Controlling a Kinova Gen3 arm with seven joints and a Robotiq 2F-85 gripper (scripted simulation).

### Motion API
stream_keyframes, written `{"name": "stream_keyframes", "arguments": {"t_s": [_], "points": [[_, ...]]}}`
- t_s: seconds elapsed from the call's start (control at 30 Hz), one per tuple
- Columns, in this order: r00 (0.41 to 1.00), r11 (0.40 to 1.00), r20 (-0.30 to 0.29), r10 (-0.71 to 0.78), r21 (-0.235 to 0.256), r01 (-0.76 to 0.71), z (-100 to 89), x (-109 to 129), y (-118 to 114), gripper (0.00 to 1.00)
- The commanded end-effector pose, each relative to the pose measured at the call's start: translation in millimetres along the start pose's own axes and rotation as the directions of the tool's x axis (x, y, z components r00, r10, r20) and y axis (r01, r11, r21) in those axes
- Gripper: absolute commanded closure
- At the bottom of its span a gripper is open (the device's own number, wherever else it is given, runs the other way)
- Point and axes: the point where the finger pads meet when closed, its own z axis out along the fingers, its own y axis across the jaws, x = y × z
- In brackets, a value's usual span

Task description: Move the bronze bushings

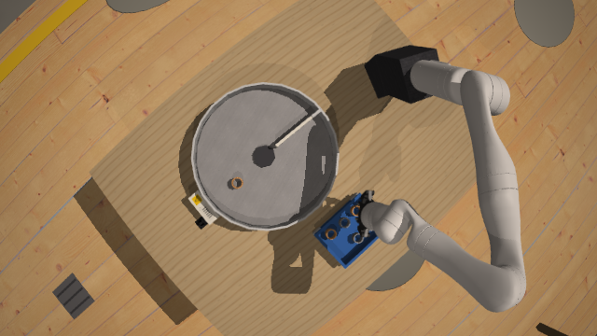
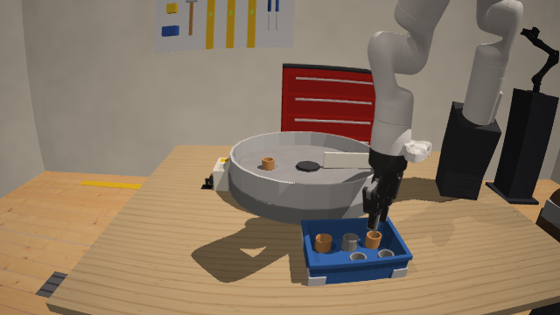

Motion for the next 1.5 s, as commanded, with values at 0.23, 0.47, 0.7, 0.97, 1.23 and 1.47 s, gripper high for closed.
{"name": "stream_keyframes", "arguments": {"t_s": [0.23,0.47,0.7,0.97,1.23,1.47], "points": [[1.0,1.0,0.0,0.0,-0.001,0.0,-0.5,-0.2,0.5,0.61],[1.0,1.0,0.0,0.0,-0.001,0.0,3.9,-0.2,0.5,0.61],[1.0,1.0,0.0,0.0,-0.001,0.0,15.8,-0.3,0.6,0.61],[1.0,1.0,0.0,0.0,-0.001,0.0,19.1,-0.3,0.6,0.61],[1.0,1.0,0.0,0.0,-0.001,0.0,19.1,-0.3,0.6,0.61],[1.0,1.0,0.0,0.0,-0.001,0.0,19.1,-0.3,0.6,0.61]]}}
